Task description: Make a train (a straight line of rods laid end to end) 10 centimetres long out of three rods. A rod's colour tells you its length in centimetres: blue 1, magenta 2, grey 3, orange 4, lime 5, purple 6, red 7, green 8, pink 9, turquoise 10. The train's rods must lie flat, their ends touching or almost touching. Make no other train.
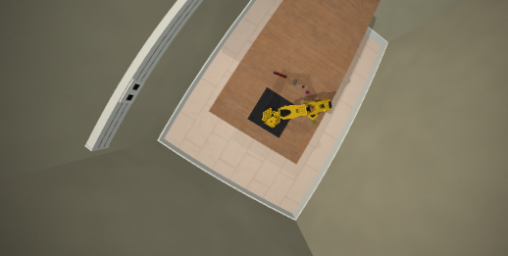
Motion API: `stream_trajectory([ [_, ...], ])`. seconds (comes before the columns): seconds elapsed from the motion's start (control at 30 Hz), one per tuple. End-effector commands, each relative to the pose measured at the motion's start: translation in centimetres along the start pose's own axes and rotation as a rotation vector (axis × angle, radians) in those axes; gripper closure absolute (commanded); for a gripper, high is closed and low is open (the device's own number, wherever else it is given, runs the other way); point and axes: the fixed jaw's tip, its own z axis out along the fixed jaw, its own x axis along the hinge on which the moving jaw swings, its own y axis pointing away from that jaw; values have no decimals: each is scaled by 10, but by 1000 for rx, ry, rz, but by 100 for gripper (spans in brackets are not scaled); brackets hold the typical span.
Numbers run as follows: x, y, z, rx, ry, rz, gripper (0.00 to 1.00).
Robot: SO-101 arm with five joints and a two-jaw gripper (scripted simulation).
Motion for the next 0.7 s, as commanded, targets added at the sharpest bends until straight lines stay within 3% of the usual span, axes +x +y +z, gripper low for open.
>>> stream_trajectory([
  [0.0,-4,-2,7,20,-17,-3,82],
  [0.67,-4,-2,7,20,-17,-3,94],
])
